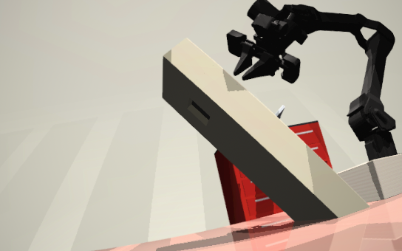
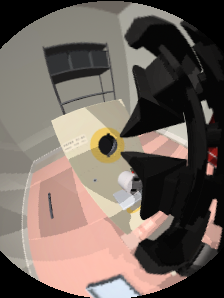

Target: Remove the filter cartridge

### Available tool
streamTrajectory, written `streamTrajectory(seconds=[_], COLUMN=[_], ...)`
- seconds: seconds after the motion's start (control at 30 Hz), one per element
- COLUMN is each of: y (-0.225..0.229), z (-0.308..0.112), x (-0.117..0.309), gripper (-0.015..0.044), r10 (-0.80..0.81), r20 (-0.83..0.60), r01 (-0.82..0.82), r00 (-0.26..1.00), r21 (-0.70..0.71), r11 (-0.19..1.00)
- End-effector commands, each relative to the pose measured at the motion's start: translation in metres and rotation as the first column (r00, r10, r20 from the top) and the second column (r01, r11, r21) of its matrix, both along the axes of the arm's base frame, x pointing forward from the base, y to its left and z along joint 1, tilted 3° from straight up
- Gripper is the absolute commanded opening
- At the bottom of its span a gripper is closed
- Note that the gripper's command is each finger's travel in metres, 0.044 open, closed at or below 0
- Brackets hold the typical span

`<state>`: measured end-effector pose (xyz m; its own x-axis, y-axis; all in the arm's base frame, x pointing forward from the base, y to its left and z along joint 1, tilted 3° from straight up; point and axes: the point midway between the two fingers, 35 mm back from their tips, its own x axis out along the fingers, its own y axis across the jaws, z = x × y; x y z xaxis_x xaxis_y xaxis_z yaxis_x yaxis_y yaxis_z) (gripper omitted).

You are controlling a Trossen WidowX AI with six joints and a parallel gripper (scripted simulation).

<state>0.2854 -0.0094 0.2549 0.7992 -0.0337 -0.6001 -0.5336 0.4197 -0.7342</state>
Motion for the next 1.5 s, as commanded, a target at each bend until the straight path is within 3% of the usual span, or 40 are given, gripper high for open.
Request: streamTrajectory(seconds=[0.0, 0.3, 0.4, 0.5, 0.63, 0.77, 1.47], y=[0.000, 0.000, 0.000, -0.001, -0.002, -0.003, -0.003], z=[0.008, 0.078, 0.062, 0.029, -0.012, -0.044, -0.064], x=[0.003, 0.003, 0.000, -0.008, -0.023, -0.039, -0.028], gripper=[0.0146, 0.0382, 0.0305, 0.0305, 0.0305, 0.0305, 0.0305], r10=[-0.004, 0.000, -0.085, -0.255, -0.449, -0.558, -0.562], r20=[-0.006, 0.003, -0.051, -0.187, -0.398, -0.567, -0.574], r01=[0.004, 0.000, 0.090, 0.302, 0.595, 0.795, 0.803], r00=[1.000, 1.000, 0.995, 0.948, 0.800, 0.606, 0.595], r21=[0.001, 0.000, 0.109, 0.295, 0.436, 0.451, 0.450], r11=[1.000, 1.000, 0.990, 0.906, 0.675, 0.405, 0.391])
